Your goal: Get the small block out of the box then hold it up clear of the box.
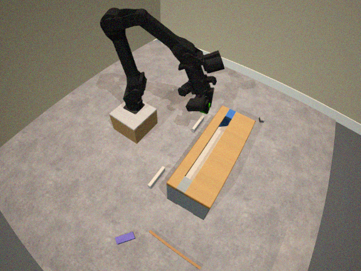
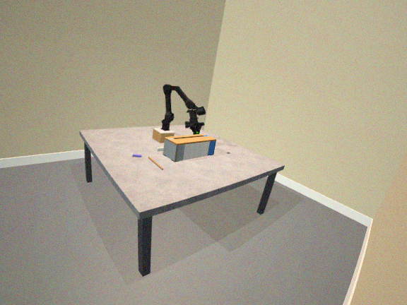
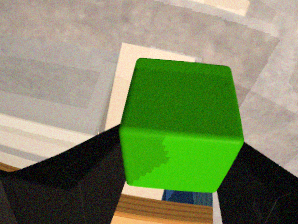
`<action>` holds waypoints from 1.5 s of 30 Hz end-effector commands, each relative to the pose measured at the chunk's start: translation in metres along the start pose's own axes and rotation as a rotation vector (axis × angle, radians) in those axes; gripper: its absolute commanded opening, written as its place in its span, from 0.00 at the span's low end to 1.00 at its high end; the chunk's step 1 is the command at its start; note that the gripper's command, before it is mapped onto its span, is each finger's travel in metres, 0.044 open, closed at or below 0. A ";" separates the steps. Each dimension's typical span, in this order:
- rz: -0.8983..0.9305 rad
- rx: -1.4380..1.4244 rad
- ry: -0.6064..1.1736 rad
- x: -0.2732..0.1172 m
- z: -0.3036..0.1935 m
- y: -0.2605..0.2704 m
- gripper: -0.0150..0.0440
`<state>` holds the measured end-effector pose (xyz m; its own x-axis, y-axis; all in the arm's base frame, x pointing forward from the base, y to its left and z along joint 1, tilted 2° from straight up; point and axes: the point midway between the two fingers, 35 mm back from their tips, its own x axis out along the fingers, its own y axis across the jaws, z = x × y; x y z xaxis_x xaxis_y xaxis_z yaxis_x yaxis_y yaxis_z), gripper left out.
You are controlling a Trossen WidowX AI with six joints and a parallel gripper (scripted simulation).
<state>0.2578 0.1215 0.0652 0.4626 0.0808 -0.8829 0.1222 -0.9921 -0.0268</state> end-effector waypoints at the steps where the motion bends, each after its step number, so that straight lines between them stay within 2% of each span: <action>1: -0.033 -0.060 0.014 -0.015 -0.004 0.000 0.25; 15: -0.138 -0.299 0.074 -0.070 -0.003 0.004 0.25; 45: -0.139 -0.302 0.074 -0.071 -0.003 0.004 0.25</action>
<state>0.2278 0.1112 0.1286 0.4857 0.2275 -0.8440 0.4317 -0.9020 0.0054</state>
